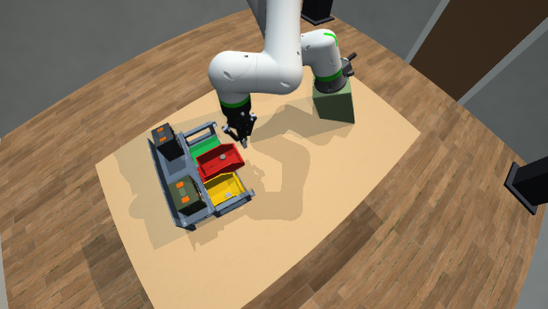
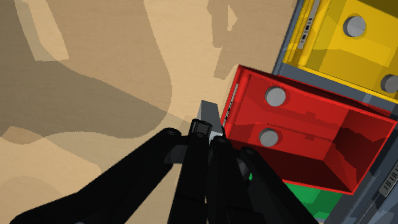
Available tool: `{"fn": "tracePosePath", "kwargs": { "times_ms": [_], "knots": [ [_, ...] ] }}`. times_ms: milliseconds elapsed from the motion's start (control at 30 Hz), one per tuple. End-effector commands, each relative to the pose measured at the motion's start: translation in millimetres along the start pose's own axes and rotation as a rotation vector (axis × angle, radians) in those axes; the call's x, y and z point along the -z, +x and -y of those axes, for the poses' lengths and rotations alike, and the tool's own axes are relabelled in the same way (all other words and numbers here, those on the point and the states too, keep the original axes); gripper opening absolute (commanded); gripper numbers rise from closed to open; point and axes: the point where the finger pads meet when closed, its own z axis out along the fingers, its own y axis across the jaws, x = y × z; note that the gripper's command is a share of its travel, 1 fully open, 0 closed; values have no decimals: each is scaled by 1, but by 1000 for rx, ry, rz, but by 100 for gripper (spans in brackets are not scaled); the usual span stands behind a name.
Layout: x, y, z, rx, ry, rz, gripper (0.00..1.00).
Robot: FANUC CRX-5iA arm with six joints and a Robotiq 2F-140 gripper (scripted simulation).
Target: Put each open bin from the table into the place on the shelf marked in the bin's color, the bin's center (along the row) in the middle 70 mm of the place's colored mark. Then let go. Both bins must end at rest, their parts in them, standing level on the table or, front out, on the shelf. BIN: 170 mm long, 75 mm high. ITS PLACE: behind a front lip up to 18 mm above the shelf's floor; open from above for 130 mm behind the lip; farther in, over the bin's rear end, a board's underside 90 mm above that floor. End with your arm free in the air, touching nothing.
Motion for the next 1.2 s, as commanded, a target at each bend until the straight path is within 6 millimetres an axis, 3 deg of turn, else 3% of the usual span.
{"fn": "tracePosePath", "kwargs": {
  "times_ms": [0, 533, 1167],
  "knots": [
    [-6, 0, 0, 0, -1, 0, 0],
    [-50, -1, 0, 0, -1, 0, 0],
    [-62, -1, 0, 0, -1, 0, 0]
  ]
}}
